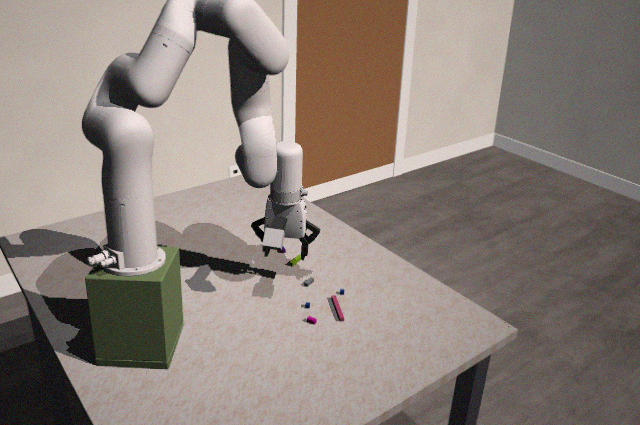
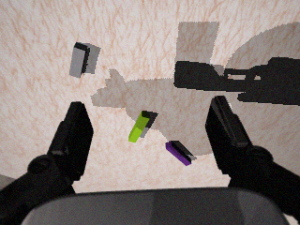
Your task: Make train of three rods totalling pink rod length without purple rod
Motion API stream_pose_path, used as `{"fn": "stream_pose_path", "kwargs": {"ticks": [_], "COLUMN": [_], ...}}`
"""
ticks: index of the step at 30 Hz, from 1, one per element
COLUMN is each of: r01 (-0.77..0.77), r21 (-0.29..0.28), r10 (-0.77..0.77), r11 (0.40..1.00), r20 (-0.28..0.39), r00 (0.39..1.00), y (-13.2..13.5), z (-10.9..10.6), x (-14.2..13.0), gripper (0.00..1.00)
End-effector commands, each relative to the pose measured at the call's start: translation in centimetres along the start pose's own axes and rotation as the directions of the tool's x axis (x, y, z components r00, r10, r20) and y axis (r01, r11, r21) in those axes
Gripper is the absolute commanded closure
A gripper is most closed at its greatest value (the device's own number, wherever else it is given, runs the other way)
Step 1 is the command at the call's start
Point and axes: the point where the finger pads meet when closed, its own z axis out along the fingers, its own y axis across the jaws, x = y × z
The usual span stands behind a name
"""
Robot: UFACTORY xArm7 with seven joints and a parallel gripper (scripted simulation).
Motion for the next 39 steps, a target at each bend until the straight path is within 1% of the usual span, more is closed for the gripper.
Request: {"fn": "stream_pose_path", "kwargs": {"ticks": [1,35,37,39], "r01": [0.000,0.002,0.047,0.167], "r21": [0.002,0.002,0.001,-0.001], "r10": [0.000,-0.002,-0.047,-0.167], "r11": [1.000,1.000,0.999,0.986], "r20": [0.002,0.002,0.001,-0.001], "r00": [1.000,1.000,0.999,0.986], "y": [-0.1,-0.1,-0.1,0.0], "z": [-0.1,-0.1,0.0,0.1], "x": [-0.1,-0.1,-0.4,-1.2], "gripper": [0.00,0.00,0.00,0.00]}}
